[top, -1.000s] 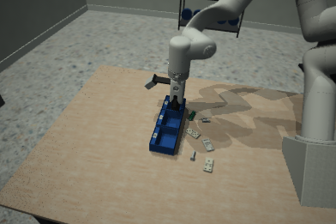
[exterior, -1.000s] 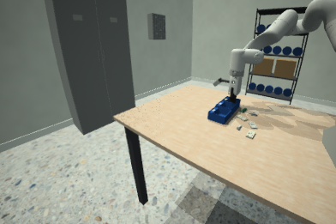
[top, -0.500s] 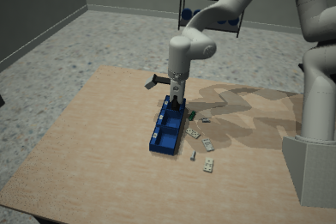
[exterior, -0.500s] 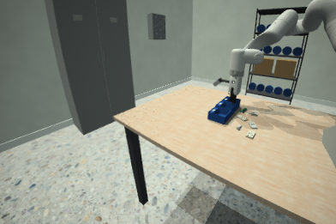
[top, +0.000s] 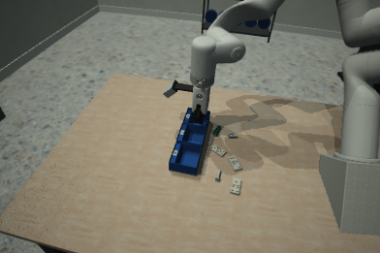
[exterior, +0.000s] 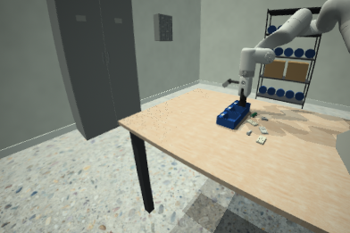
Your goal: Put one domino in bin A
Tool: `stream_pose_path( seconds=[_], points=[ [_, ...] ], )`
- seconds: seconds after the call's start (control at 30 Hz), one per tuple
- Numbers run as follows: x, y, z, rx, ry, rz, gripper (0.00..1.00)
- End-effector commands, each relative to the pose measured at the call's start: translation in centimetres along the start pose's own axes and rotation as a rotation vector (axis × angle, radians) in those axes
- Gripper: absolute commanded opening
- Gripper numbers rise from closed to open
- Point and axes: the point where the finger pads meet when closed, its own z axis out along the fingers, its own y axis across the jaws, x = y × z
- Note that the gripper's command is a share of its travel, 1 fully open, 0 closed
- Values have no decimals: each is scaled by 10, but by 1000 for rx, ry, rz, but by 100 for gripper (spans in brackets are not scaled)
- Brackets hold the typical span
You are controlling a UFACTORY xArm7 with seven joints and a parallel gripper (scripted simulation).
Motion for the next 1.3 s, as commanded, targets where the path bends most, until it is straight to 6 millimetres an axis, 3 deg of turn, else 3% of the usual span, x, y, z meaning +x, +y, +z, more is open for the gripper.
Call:
stream_pose_path(
  seconds=[0.0, 0.3, 0.57, 0.67, 0.8, 0.87, 1.27],
  points=[
    [1, -1, -7, 1, 4, -1, 7],
    [1, -1, -16, 1, 4, -1, 7],
    [1, -1, -47, 1, 4, -1, 7],
    [1, -1, -47, 1, 4, -1, 7],
    [2, -21, -47, 2, 4, -1, 7],
    [2, -21, -47, 2, 4, -1, 7],
    [6, -81, -48, 2, 4, -1, 7]
  ],
)
